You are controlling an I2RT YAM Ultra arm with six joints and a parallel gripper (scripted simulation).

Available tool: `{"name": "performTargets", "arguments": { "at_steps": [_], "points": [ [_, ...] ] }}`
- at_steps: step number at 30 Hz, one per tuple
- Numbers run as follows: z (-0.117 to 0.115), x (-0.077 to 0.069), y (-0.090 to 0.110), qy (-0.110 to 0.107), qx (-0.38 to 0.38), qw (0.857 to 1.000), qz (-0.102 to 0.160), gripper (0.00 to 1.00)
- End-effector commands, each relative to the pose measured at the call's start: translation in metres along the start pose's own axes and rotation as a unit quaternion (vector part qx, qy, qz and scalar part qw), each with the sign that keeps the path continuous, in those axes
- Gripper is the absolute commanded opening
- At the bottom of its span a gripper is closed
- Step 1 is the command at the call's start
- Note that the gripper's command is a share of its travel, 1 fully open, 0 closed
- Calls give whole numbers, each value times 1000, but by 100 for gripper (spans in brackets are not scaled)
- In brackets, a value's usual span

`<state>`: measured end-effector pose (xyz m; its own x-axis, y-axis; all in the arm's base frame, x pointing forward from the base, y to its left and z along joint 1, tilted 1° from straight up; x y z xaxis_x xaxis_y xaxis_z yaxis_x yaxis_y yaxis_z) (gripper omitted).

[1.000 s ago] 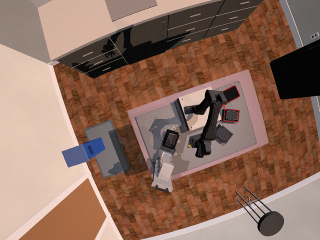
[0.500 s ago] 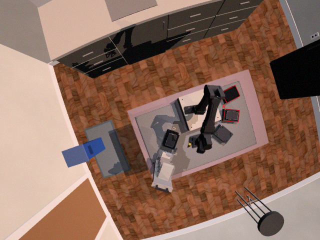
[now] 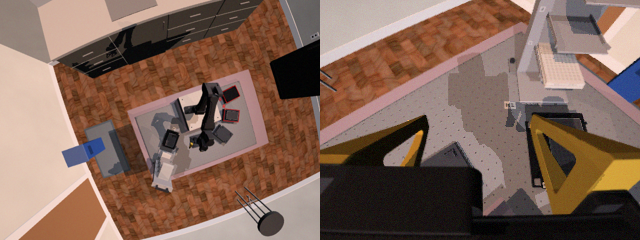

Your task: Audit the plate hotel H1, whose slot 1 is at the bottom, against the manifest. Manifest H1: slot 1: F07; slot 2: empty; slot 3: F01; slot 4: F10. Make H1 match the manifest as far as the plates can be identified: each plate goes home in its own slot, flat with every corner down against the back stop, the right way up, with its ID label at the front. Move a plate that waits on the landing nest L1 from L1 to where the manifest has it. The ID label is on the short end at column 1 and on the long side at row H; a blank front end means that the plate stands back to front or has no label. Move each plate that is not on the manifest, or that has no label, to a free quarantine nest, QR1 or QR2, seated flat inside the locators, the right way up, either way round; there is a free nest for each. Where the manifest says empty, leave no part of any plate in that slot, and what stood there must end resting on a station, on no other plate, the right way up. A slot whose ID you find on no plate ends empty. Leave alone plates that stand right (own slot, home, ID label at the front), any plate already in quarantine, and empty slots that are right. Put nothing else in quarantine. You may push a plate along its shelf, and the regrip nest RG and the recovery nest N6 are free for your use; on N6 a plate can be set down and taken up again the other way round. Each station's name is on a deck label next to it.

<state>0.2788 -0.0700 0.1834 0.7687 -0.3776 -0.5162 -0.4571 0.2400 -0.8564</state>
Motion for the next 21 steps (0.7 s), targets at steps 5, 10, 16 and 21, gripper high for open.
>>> {"name": "performTargets", "arguments": {
  "at_steps": [5, 10, 16, 21],
  "points": [
    [16, -9, -1, 8, 8, 1000, -13, 100],
    [30, -16, 3, 8, 9, 1000, -13, 100],
    [42, -21, 6, 8, 9, 1000, -12, 100],
    [55, -30, 11, 8, 9, 1000, -12, 100]
  ]
}}
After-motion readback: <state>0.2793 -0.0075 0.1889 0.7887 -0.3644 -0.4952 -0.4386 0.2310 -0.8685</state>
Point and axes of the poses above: the point where the finger pads meet when closed, its own x axis out along the fingers, its own z axis across the jaws, y = z × x, the point moved 5 cm from there along -x, back along the fingers
